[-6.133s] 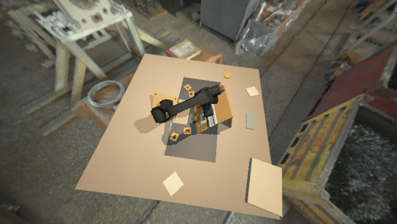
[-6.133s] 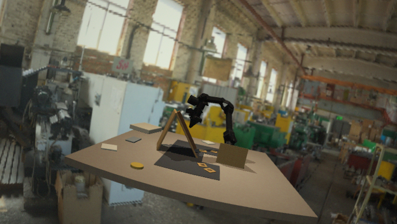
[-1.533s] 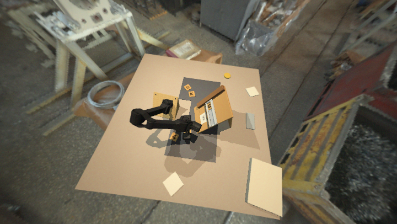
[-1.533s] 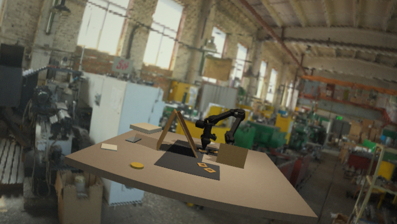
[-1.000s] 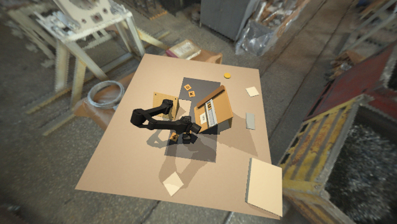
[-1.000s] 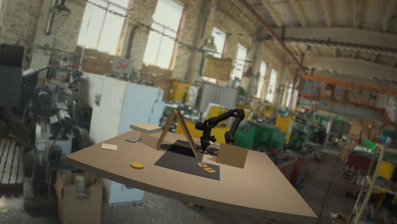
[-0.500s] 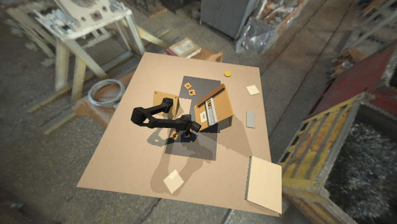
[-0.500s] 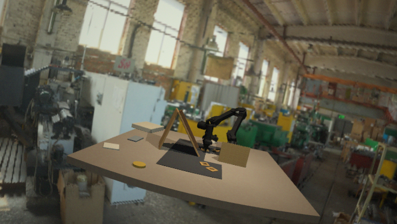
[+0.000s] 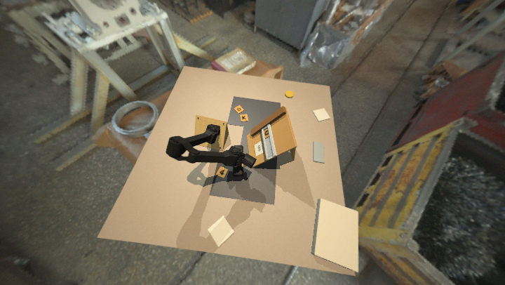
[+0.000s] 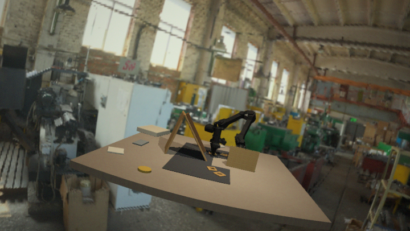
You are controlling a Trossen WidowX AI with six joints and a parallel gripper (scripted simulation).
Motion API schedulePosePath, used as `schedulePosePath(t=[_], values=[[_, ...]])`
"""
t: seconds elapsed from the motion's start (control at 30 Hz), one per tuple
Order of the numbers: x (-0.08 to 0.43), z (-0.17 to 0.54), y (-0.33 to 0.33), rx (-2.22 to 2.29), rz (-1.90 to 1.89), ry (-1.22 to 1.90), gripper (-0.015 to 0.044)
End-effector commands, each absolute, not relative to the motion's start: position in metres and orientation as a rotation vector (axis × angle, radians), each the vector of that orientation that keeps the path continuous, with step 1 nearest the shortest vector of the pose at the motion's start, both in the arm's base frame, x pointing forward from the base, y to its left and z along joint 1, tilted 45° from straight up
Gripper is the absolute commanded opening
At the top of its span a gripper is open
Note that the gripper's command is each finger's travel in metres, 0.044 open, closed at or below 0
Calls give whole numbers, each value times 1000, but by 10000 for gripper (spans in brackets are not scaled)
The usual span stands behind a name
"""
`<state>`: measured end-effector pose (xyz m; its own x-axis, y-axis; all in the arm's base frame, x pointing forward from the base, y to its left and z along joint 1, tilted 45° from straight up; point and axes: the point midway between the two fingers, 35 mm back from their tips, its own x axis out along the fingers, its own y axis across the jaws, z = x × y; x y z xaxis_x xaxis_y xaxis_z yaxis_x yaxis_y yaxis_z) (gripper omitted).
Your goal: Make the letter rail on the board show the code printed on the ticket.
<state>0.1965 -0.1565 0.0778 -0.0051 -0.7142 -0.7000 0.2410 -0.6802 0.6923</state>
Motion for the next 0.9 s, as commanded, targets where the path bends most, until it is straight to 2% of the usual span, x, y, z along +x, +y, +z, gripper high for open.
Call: schedulePosePath(t=[0.0, 0.87], values=[[197, 80, -154, 1588, -1766, -504, 0], [196, 90, -138, 1588, -1767, -503, 0]])
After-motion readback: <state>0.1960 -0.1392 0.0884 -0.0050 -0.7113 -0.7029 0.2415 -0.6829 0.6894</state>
